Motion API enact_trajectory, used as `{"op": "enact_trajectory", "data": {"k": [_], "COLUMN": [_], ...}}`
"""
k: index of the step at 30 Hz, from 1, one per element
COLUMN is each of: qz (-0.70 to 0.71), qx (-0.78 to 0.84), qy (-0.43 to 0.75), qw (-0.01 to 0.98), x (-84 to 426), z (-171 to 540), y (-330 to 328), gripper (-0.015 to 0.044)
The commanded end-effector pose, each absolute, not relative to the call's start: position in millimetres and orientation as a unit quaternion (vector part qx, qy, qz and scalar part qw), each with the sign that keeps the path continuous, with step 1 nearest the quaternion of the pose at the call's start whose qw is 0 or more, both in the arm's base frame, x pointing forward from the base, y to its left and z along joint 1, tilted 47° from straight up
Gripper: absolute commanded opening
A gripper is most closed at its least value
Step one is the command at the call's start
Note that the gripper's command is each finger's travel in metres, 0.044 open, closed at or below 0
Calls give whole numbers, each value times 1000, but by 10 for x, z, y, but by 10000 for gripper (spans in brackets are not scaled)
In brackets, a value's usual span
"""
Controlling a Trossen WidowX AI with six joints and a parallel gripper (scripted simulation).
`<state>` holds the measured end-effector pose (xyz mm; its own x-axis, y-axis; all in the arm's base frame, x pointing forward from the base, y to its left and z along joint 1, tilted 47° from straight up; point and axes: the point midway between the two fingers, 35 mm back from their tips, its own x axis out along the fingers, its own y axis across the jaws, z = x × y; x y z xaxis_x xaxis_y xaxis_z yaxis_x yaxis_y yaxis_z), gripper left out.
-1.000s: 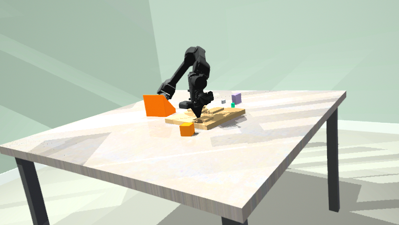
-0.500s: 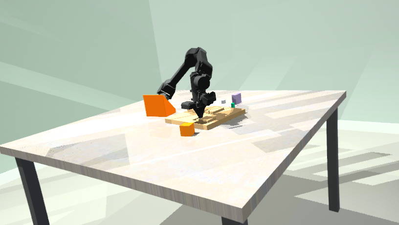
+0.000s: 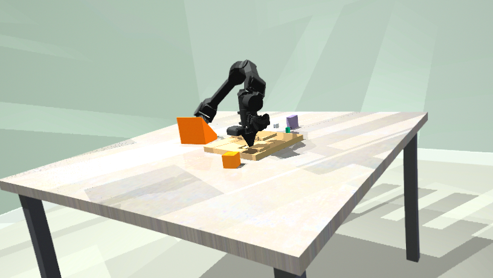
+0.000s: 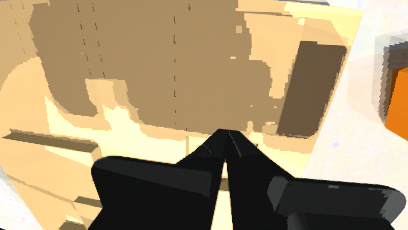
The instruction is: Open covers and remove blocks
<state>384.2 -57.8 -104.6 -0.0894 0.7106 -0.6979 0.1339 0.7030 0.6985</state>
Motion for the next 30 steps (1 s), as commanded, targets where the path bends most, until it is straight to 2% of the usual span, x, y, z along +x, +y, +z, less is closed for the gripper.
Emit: {"op": "enact_trajectory", "data": {"k": [1,30], "qz": [239,238], "qx": [304,304], "qy": [696,696], "qw": [605,605], "x": [3879,3971], "z": [-1031,-779], "y": [-582,-848], "gripper": [0,0]}}
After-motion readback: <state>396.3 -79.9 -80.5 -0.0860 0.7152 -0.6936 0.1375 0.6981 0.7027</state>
